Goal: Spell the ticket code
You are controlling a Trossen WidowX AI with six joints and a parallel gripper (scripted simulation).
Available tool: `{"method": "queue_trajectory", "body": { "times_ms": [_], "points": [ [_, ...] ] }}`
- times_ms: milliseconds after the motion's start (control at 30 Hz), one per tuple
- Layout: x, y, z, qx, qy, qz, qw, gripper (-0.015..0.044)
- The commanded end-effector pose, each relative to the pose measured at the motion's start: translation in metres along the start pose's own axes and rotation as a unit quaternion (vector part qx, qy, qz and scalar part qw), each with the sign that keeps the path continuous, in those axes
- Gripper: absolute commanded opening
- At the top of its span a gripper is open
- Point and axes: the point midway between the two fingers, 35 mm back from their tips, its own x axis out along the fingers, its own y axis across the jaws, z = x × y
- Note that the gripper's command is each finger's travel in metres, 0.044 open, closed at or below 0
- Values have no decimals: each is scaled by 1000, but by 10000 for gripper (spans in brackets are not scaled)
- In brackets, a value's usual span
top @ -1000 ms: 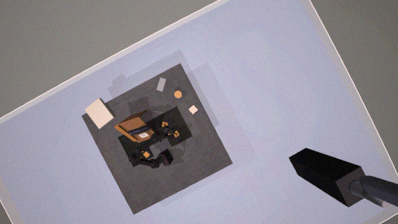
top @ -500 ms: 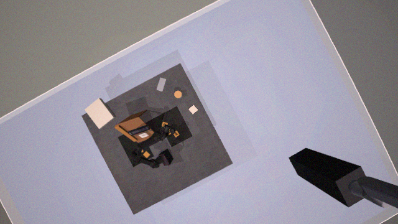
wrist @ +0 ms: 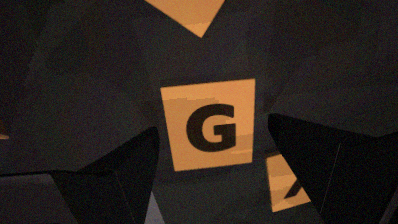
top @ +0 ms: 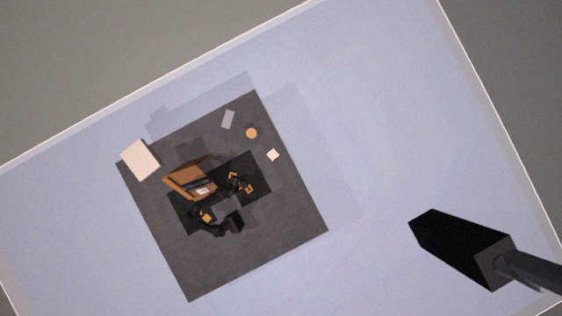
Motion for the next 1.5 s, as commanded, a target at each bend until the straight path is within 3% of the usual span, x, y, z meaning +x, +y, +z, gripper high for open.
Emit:
{"method": "queue_trajectory", "body": {
  "times_ms": [0, 1167, 1467],
  "points": [
    [6, 1, -3, 5, 2, 5, 1000, 340],
    [7, 1, -3, 5, 2, 5, 1000, 340],
    [7, 1, -3, 5, 2, 5, 1000, 260]
  ]
}}
